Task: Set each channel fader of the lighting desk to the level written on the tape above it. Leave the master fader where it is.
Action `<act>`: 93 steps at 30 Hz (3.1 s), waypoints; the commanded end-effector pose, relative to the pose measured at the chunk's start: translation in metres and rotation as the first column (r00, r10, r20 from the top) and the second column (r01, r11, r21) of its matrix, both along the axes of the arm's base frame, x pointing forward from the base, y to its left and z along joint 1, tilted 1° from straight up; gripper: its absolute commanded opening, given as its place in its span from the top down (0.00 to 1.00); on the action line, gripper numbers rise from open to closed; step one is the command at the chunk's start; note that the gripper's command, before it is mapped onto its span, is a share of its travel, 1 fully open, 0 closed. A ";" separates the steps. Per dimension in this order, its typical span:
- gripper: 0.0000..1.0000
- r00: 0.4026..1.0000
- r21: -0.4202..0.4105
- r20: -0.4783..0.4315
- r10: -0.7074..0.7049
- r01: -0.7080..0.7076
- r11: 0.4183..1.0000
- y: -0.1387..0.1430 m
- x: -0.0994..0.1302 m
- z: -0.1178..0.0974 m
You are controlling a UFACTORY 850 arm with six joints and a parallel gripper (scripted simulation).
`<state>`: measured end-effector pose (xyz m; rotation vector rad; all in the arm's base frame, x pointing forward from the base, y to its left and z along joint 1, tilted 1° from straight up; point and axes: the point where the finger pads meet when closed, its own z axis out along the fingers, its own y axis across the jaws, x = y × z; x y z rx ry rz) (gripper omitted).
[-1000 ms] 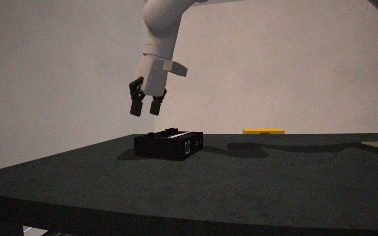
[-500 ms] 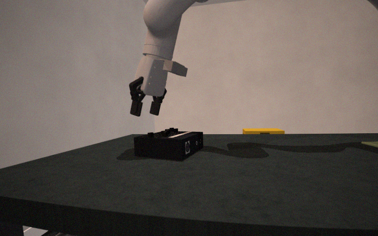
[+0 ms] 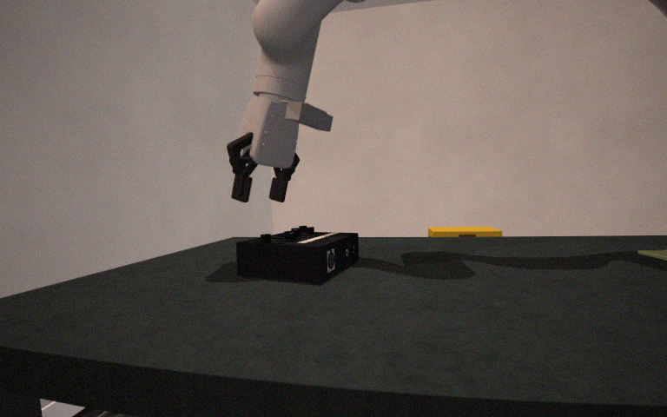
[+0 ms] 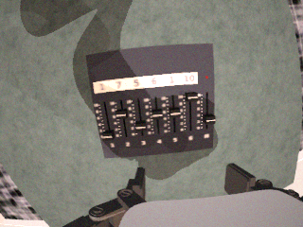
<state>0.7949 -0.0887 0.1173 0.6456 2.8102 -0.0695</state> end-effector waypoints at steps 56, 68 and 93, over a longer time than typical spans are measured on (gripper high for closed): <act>0.00 0.993 0.023 -0.005 -0.115 0.115 0.993 -0.005 0.045 0.002; 0.00 0.996 -0.025 0.010 0.093 -0.093 0.995 -0.005 0.052 -0.003; 0.00 0.996 -0.025 0.010 0.093 -0.093 0.995 -0.005 0.052 -0.003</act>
